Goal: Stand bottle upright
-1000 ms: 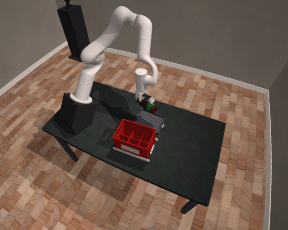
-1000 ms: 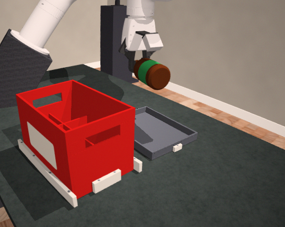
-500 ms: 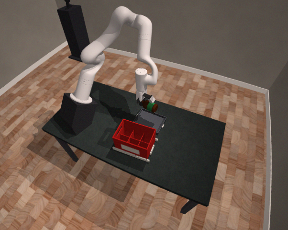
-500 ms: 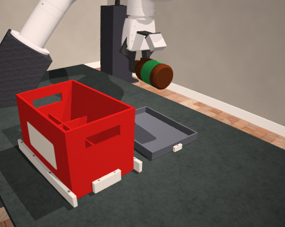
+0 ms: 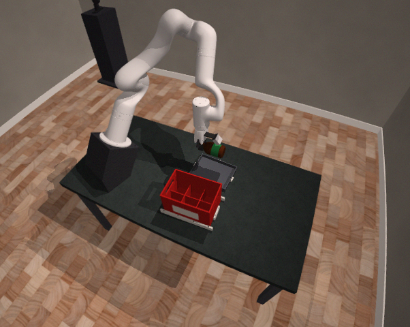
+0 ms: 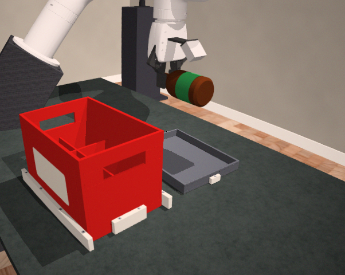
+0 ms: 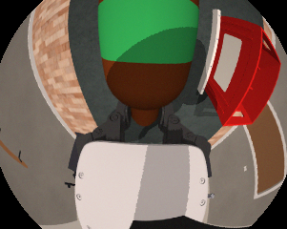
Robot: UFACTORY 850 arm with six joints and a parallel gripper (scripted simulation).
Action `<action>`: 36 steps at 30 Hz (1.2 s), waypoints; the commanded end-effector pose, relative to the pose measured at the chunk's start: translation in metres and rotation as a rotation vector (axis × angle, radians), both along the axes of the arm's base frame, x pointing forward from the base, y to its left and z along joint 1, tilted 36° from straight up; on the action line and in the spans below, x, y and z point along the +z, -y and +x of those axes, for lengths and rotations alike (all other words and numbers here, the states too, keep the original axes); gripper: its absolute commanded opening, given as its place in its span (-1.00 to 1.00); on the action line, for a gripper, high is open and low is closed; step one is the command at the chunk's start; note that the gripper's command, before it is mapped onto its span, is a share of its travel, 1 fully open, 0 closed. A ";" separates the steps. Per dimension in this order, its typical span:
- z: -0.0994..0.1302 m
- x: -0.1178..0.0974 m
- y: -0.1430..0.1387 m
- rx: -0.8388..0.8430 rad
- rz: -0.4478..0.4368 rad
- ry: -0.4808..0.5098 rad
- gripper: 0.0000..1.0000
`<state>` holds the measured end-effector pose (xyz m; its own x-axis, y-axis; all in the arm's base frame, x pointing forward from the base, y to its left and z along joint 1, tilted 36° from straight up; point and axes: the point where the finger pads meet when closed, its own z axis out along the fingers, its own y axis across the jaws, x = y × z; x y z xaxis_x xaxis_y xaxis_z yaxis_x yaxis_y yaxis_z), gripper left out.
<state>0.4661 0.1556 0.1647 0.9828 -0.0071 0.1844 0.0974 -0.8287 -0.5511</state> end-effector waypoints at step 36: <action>0.001 0.001 0.000 0.192 -0.037 0.134 -1.00</action>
